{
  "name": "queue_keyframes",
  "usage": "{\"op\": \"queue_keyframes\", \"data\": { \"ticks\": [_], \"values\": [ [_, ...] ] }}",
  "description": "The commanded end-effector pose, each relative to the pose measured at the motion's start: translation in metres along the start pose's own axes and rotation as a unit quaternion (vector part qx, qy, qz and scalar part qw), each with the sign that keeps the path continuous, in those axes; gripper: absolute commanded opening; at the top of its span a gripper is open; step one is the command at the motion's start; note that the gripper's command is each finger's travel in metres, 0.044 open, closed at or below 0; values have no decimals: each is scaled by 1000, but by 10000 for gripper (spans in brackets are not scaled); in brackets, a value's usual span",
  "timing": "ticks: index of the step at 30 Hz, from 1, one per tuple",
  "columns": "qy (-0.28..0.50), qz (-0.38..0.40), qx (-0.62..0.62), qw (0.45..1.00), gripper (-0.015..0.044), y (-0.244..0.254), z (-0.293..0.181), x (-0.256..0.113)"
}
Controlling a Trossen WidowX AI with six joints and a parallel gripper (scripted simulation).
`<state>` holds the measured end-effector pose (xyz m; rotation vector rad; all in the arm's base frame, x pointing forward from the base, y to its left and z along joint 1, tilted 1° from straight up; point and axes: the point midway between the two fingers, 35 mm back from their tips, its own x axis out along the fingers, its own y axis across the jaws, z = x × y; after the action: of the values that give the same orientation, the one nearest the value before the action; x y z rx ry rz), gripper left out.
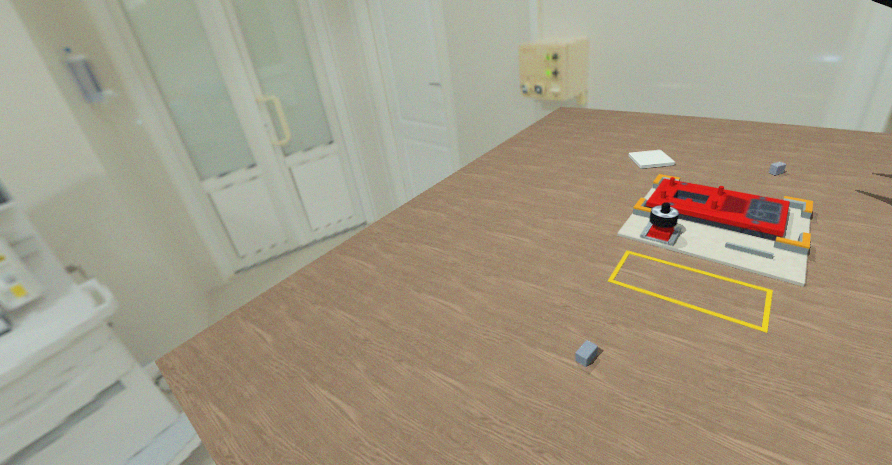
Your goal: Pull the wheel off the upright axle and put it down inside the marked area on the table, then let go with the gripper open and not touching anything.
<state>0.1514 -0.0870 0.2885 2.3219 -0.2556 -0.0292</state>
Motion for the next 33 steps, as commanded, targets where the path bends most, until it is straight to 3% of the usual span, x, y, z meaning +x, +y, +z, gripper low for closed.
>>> {"op": "queue_keyframes", "data": {
  "ticks": [1, 4, 21, 33],
  "values": [
    [0, 0, -1, 1000, 374, 0, 0, 0],
    [0, -8, -13, 1000, 300, 7, 1, 7],
    [-25, -141, -158, 977, 300, 11, 21, 78],
    [-10, -316, -315, 895, 300, -40, 39, 135]
  ]
}}
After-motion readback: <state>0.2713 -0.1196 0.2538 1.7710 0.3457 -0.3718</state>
